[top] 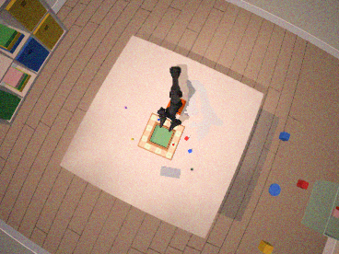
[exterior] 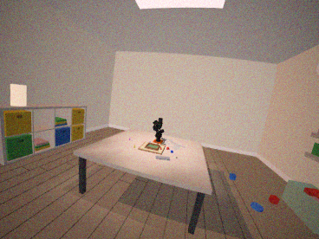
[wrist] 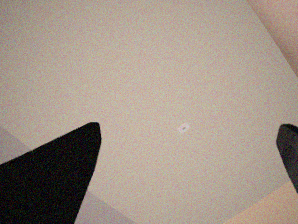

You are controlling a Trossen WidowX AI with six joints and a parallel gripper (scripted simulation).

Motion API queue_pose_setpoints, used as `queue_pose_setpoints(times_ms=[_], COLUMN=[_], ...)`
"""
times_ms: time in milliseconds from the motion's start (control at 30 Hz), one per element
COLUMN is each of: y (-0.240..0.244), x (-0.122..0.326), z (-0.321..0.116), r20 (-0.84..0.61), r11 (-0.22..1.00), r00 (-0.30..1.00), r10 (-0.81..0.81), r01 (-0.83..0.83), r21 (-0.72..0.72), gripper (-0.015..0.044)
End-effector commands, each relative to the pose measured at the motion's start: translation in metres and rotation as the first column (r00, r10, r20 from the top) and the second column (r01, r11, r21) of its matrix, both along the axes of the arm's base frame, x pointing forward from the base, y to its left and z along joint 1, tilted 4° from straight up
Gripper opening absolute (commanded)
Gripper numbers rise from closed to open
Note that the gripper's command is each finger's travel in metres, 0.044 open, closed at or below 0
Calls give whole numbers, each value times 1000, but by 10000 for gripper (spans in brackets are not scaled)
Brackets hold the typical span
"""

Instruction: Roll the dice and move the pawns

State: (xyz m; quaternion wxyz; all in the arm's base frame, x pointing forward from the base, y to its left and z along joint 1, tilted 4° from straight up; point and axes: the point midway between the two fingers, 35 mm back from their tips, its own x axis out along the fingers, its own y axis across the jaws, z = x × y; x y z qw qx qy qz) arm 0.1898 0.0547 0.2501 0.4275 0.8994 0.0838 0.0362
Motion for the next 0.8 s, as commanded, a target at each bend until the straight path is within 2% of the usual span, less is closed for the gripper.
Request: queue_pose_setpoints(times_ms=[0, 133, 267, 433, 600, 767], y=[1, 21, 45, 74, 102, 127], x=[0, 8, 14, 18, 18, 11], z=[0, -12, -28, -50, -75, -103], r20=[-6, -126, -277, -464, -643, -801], r11=[1000, 971, 864, 630, 315, -32], r00=[1000, 989, 950, 861, 729, 559], r10=[4, 72, 144, 206, 233, 215], r01=[-4, -99, -257, -480, -682, -816], r21=[-11, -219, -433, -611, -660, -578], gripper=[374, 275, 275, 275, 275, 275])
